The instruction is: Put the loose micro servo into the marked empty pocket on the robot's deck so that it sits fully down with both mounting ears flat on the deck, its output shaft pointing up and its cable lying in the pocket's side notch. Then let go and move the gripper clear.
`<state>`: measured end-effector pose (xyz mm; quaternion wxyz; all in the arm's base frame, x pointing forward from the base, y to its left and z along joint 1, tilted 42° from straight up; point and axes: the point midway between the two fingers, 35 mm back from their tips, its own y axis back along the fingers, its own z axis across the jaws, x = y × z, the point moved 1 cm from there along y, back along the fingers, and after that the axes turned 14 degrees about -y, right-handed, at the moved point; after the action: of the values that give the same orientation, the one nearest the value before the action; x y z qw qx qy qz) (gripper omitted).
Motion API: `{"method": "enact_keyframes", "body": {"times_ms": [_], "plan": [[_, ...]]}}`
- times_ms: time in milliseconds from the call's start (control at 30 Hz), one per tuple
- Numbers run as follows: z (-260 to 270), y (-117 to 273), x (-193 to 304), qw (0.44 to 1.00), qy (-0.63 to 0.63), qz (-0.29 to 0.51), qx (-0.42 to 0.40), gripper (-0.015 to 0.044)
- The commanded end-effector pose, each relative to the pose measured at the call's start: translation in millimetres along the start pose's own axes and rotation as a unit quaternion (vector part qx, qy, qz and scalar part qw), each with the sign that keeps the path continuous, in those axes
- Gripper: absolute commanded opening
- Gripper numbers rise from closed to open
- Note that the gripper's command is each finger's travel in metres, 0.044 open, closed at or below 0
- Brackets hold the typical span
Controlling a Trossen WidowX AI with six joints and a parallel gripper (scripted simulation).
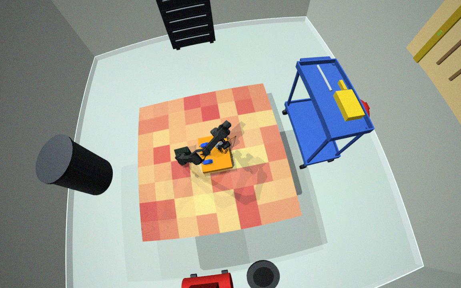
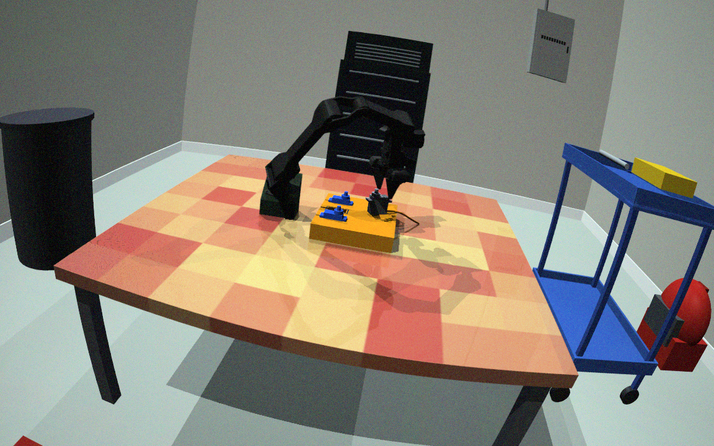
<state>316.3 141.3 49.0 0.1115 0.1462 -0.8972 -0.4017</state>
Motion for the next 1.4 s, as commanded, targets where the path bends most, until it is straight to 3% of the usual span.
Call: {"method": "enact_keyframes", "body": {"times_ms": [0, 267, 667, 867, 967, 1367], "plan": [[-1, -7, 1, 1.000, 0.004, 0.001, 0.003, 0.0440], [-1, -17, 1, 1.000, 0.004, 0.001, 0.003, 0.0440], [-1, -17, 1, 1.000, 0.004, 0.001, 0.003, 0.0125], [-1, -17, 1, 1.000, 0.004, 0.001, 0.003, 0.0085], [-1, -12, 1, 1.000, 0.004, 0.001, 0.003, 0.0006], [-2, 13, 8, 1.000, 0.004, 0.001, 0.003, 0.0000]]}}
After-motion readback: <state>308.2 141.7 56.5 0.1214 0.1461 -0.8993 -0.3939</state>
